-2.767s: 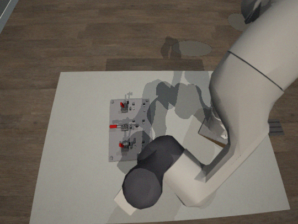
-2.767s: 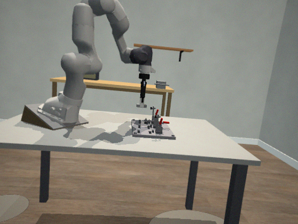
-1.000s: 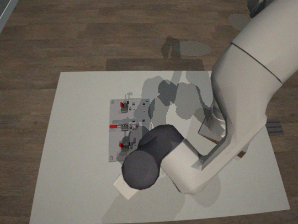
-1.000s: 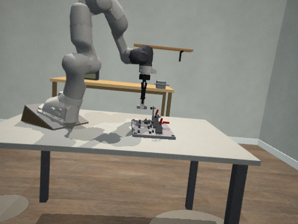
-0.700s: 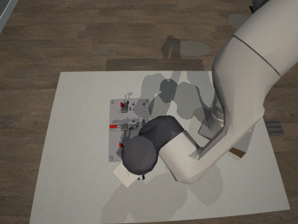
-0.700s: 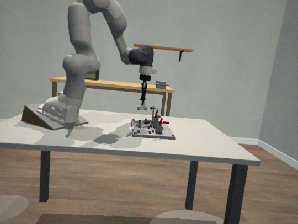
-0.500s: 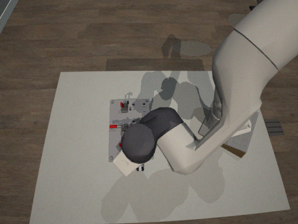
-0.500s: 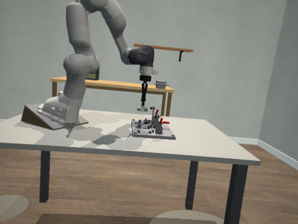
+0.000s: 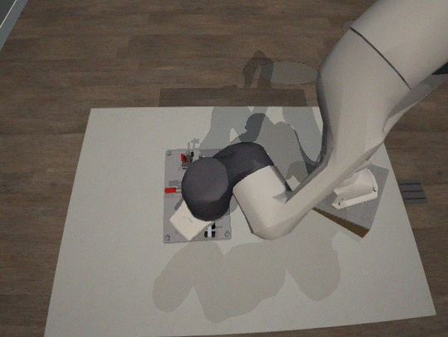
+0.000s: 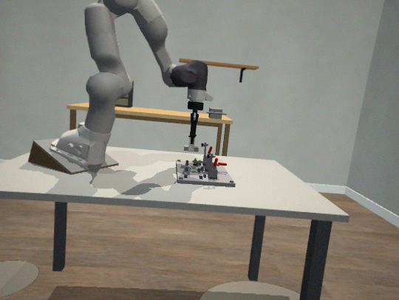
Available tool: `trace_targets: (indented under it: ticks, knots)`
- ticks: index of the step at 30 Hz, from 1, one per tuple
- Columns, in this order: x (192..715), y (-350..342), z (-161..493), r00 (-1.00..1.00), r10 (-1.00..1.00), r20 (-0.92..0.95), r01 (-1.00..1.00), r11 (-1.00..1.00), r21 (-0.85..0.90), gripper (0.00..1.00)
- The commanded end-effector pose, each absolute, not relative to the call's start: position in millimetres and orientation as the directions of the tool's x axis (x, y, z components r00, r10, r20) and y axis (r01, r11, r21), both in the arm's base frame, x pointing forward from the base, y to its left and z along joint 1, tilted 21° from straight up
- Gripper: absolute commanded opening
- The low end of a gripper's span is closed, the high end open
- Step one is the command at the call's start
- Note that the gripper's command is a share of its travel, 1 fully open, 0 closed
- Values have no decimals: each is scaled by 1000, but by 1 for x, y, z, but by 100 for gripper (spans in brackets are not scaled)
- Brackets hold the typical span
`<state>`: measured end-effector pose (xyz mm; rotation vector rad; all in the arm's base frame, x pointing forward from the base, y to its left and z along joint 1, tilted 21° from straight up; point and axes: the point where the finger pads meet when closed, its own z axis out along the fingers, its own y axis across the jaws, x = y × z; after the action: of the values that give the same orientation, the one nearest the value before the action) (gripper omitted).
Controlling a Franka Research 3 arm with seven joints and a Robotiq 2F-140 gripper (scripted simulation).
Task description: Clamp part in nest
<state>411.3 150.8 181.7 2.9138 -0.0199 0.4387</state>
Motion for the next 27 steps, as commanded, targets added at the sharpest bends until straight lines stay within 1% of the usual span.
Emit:
trace_targets:
  ticks: [1, 27]
  knots:
    - [413, 147, 184, 954, 68, 291, 8, -980, 201, 0]
    - [413, 144, 185, 954, 72, 291, 12, -979, 202, 0]
